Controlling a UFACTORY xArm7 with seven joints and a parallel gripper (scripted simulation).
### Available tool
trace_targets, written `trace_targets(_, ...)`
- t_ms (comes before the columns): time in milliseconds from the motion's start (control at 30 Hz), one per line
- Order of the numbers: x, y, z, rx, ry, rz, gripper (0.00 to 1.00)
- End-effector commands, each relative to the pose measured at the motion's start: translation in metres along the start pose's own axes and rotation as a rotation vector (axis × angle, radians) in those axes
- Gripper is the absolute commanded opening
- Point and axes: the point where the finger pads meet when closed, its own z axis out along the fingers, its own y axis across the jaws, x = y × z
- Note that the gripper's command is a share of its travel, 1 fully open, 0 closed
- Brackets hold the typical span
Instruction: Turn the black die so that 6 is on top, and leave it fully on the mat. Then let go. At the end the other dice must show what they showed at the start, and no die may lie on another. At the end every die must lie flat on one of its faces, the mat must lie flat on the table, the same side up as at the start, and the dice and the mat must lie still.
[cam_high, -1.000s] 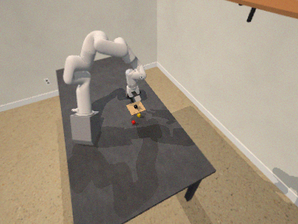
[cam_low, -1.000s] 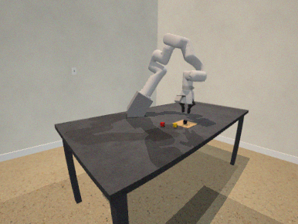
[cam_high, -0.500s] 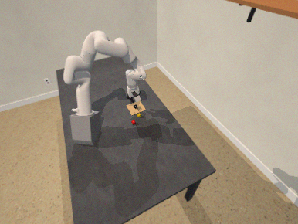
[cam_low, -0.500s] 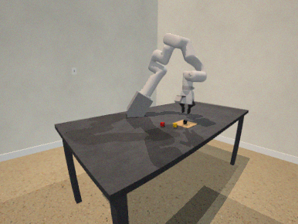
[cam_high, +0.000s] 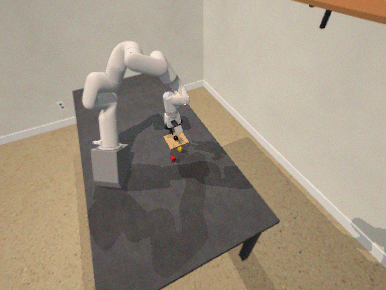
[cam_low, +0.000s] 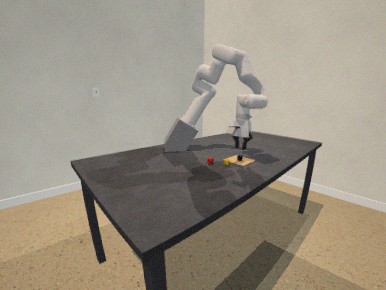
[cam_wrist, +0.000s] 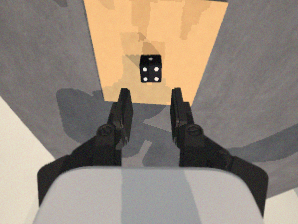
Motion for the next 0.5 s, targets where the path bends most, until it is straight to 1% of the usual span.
trace_targets(0, 0.001, -0.001, 0.006, 0.001, 0.001, 0.0, 0.42)
trace_targets(333, 0.001, -0.001, 0.022, 0.001, 0.001, 0.0, 0.42)
trace_targets(467, 0.001, -0.001, 0.025, 0.001, 0.001, 0.0, 0.42)
